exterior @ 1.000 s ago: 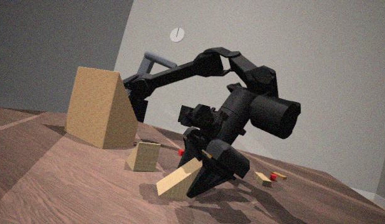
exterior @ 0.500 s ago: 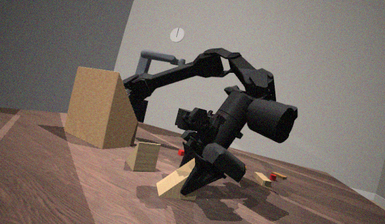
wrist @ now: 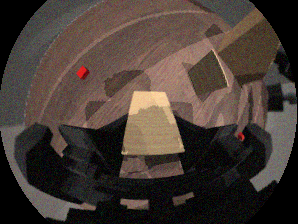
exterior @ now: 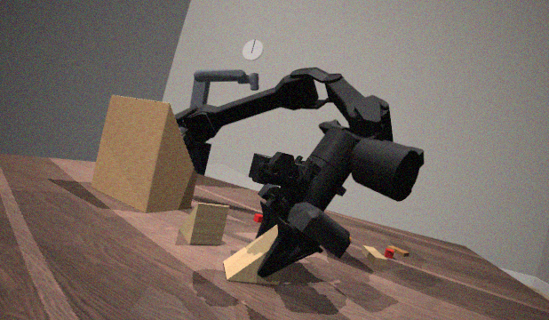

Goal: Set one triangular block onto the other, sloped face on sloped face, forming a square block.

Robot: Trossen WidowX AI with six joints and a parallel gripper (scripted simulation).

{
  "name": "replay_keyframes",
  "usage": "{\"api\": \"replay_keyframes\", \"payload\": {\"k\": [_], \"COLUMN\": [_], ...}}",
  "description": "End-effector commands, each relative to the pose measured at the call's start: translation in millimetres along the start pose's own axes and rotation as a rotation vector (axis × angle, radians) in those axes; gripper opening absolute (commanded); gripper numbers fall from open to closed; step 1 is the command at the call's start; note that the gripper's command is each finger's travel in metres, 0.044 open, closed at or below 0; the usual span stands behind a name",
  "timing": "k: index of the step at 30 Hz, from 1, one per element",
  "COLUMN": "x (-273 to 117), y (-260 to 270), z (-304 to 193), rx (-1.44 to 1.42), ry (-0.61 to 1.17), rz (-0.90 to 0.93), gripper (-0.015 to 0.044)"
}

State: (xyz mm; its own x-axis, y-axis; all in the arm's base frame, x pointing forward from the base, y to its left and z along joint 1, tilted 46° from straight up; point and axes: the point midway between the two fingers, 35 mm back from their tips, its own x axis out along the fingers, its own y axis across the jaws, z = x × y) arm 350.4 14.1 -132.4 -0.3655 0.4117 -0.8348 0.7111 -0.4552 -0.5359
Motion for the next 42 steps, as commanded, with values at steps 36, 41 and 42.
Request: {"api": "replay_keyframes", "payload": {"k": [36,41,42], "x": [1.8,6.6,7.6], "y": [1.5,1.4,1.4], "z": [67.3,75.3,76.8], "rx": [0.006,0.006,0.006], "ry": [0.966,1.097,1.124], "rz": [0.005,0.006,0.007], "gripper": [0.0,0.0,0.0]}}
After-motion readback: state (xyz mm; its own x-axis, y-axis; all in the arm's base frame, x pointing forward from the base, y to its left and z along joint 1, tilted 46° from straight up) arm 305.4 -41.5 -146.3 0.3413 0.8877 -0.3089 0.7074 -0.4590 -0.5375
